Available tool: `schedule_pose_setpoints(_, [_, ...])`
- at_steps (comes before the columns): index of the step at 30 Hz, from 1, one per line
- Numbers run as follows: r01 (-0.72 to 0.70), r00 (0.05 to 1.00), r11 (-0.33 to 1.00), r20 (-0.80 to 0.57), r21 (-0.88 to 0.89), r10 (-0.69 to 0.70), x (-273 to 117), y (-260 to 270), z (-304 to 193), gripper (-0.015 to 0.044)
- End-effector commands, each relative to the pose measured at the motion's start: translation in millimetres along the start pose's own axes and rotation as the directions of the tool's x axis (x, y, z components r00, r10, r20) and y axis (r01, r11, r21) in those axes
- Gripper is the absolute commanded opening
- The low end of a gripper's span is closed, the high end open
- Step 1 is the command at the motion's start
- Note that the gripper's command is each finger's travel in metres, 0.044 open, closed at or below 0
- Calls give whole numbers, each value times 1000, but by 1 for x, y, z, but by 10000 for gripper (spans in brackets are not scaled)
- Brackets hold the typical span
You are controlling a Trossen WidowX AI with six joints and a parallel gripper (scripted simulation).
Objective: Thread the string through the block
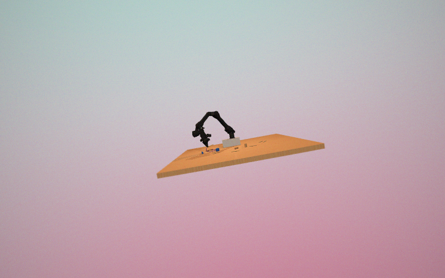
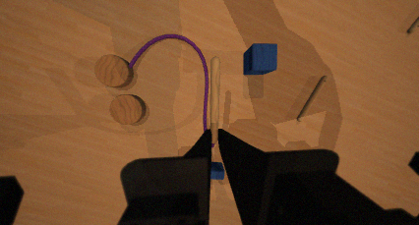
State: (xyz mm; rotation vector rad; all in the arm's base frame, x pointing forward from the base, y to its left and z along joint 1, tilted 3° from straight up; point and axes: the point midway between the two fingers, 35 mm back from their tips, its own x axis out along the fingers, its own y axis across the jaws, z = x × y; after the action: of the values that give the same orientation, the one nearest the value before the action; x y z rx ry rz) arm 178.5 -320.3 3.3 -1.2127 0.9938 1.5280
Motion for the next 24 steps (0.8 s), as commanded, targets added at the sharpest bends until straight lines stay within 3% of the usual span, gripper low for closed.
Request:
schedule_pose_setpoints(1, [-2,1000,1000,-16,2,2,-4,-1,-7,0])
schedule_pose_setpoints(24, [1,998,1000,-62,-3,-1,-10,-7,-35,0])
